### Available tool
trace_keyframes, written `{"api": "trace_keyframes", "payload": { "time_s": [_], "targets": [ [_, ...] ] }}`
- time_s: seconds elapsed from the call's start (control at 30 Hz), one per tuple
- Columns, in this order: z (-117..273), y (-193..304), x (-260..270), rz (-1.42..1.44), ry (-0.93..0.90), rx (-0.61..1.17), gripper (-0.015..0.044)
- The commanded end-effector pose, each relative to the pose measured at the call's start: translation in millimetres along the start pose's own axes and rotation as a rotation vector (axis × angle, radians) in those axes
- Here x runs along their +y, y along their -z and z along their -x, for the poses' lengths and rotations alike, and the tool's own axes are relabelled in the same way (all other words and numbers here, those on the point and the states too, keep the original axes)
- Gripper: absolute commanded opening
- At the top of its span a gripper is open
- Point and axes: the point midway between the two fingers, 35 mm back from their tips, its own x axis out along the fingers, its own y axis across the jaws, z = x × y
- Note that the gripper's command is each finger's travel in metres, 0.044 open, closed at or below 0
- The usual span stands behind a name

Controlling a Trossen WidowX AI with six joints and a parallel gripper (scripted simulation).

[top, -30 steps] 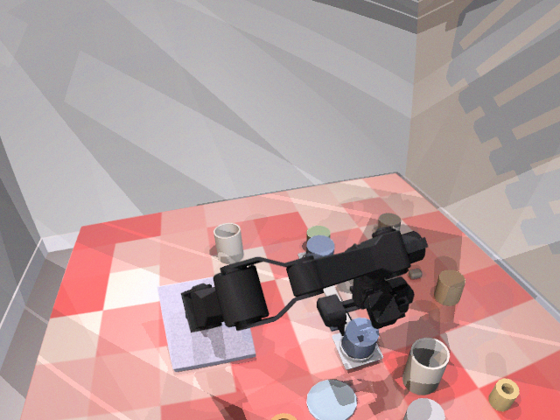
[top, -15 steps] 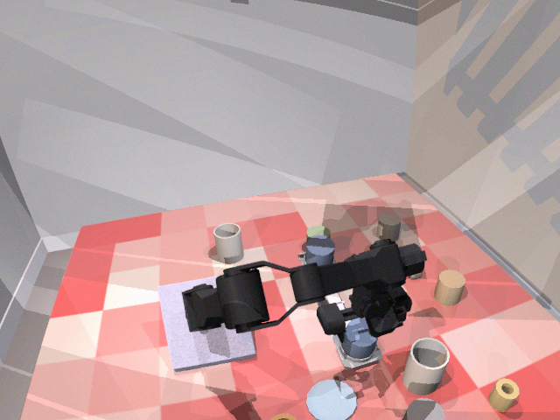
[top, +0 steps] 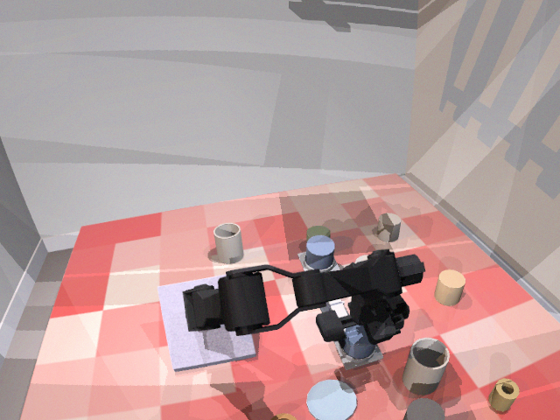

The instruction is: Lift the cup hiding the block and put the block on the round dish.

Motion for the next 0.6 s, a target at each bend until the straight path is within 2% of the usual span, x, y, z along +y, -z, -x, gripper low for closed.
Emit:
{"api": "trace_keyframes", "payload": {
  "time_s": [0.0, 0.23, 0.57],
  "targets": [
    [-2.6, -0.3, -0.9, 0.003, 0.003, -0.002, 0.0348],
    [-2.6, -0.3, -0.9, 0.003, 0.003, -0.002, 0.0301],
    [5.2, 0.3, 1.1, 0.003, 0.002, 0.001, 0.0039]
  ]
}}
